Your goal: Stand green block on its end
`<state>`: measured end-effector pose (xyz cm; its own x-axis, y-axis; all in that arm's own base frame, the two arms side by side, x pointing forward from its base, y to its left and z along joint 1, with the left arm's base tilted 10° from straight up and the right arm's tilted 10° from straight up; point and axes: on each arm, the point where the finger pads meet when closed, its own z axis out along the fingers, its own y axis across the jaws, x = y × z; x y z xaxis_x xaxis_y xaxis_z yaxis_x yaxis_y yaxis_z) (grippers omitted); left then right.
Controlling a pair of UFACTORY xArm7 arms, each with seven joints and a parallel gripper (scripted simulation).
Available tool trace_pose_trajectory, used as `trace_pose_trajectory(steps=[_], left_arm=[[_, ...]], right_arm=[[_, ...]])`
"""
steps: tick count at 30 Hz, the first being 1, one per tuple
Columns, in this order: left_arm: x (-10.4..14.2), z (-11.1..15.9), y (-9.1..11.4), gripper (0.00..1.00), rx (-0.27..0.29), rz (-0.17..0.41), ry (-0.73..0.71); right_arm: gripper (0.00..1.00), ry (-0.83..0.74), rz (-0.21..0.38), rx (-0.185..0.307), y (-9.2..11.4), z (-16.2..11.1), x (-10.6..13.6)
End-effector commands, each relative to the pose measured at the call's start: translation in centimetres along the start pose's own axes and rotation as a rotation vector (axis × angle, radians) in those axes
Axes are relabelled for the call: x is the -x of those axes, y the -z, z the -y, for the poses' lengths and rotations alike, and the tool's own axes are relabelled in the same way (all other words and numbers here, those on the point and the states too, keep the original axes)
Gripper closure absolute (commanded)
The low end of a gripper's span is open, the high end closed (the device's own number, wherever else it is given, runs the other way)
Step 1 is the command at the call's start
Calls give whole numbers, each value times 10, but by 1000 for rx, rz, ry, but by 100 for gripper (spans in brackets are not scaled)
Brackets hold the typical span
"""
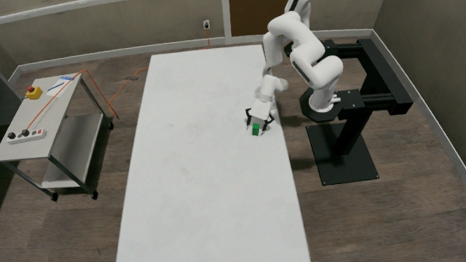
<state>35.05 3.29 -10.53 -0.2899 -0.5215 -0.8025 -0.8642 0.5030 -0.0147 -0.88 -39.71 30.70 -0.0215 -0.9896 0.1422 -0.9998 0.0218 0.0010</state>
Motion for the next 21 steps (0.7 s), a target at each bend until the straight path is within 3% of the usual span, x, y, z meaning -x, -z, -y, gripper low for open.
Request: trace_pose_trajectory(steps=[1, 21], left_arm=[[0, 1, 0, 0, -1, 0, 1], [1, 1, 3, 0, -1, 0, 1]], right_arm=[[0, -1, -5, -1, 2, 0, -1], [0, -1, -5, -1, 2, 0, -1]])
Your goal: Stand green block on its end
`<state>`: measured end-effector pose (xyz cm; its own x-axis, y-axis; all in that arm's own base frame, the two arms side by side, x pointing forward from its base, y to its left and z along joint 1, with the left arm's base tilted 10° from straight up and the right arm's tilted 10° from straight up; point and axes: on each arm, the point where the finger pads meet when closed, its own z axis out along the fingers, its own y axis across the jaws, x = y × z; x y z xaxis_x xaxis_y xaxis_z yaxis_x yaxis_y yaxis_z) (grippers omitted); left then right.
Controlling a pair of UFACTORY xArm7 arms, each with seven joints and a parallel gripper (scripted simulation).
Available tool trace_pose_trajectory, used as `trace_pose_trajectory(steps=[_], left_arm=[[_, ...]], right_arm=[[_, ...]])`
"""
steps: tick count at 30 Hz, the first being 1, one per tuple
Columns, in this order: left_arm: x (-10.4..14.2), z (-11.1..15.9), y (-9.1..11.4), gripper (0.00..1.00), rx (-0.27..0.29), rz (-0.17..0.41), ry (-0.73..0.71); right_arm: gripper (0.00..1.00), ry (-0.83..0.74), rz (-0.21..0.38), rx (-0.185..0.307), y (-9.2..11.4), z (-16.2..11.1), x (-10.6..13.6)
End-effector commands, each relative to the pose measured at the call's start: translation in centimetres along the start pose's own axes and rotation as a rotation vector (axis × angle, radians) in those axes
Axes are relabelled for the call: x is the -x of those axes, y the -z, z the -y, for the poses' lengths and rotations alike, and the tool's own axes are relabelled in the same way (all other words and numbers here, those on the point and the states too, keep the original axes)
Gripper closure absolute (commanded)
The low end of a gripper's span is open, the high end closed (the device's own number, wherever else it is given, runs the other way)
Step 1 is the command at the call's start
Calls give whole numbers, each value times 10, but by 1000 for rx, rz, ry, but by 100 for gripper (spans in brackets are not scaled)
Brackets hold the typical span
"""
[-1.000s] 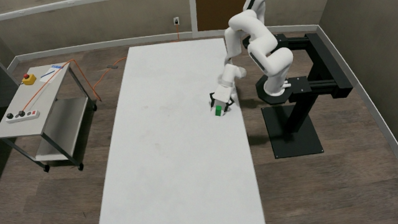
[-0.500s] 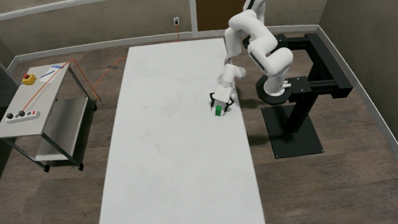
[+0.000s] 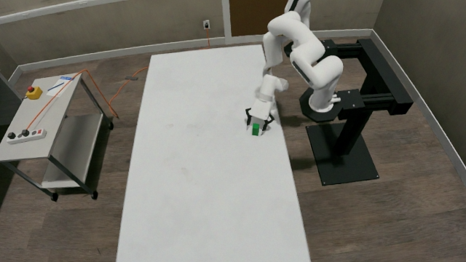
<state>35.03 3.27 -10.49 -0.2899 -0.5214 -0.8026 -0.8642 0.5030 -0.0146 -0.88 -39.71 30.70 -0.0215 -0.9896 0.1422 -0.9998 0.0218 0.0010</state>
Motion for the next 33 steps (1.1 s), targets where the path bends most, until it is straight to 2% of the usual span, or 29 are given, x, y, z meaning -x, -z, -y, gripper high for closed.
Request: trace_pose_trajectory(steps=[1, 7, 18, 20, 27, 33], left_arm=[[2, 1, 4, 0, -1, 0, 1], [4, 1, 11, 0, -1, 0, 1], [16, 1, 46, 0, -1, 0, 1], [16, 1, 46, 0, -1, 0, 1], [23, 1, 67, 0, -1, 0, 1], [27, 1, 77, 0, -1, 0, 1]], right_arm=[[0, -1, -5, -1, 2, 0, -1], [0, -1, -5, -1, 2, 0, -1], [0, -1, -5, -1, 2, 0, -1], [0, -1, -5, -1, 2, 0, -1], [0, -1, -5, -1, 2, 0, -1], [0, -1, -5, -1, 2, 0, -1]])
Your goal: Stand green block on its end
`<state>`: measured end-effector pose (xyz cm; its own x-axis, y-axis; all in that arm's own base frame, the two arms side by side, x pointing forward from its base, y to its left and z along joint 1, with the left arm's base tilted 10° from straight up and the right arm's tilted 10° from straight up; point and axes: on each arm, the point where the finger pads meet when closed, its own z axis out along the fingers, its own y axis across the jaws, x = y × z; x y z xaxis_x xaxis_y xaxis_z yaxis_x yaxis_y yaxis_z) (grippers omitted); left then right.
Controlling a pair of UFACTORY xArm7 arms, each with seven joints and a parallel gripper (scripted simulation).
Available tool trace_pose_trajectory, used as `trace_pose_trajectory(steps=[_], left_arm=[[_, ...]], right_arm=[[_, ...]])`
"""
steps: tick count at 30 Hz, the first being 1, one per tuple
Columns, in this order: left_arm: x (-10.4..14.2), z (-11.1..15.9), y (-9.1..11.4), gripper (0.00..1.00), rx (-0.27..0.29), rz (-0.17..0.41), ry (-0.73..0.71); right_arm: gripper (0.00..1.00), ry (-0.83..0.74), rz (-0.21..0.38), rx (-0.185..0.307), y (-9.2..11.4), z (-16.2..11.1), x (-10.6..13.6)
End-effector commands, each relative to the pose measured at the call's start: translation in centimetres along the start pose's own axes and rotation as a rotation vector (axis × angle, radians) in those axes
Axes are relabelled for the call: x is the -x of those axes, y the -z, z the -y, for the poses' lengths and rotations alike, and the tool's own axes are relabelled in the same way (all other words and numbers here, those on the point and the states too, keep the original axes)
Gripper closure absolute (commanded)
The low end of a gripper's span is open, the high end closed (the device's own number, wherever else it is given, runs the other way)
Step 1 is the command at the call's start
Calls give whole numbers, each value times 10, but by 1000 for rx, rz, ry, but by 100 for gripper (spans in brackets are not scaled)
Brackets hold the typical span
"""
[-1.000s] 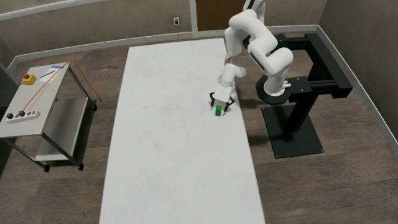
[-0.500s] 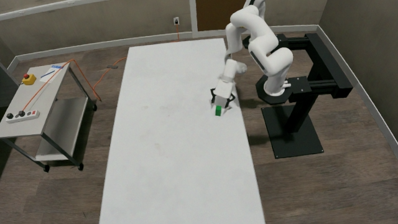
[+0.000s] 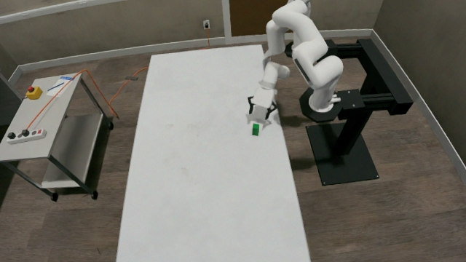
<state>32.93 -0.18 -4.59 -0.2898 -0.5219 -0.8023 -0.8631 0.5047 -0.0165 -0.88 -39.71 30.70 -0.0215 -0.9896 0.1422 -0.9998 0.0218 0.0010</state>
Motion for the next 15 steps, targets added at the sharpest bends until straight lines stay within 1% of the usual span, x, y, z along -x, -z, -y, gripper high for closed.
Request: trace_pose_trajectory(steps=[1, 15], left_arm=[[4, 1, 10, 0, 1, 0, 1], [4, 1, 12, 0, 1, 0, 1]], right_arm=[[0, -1, -5, -1, 2, 0, -1], [0, -1, -5, -1, 2, 0, -1]])
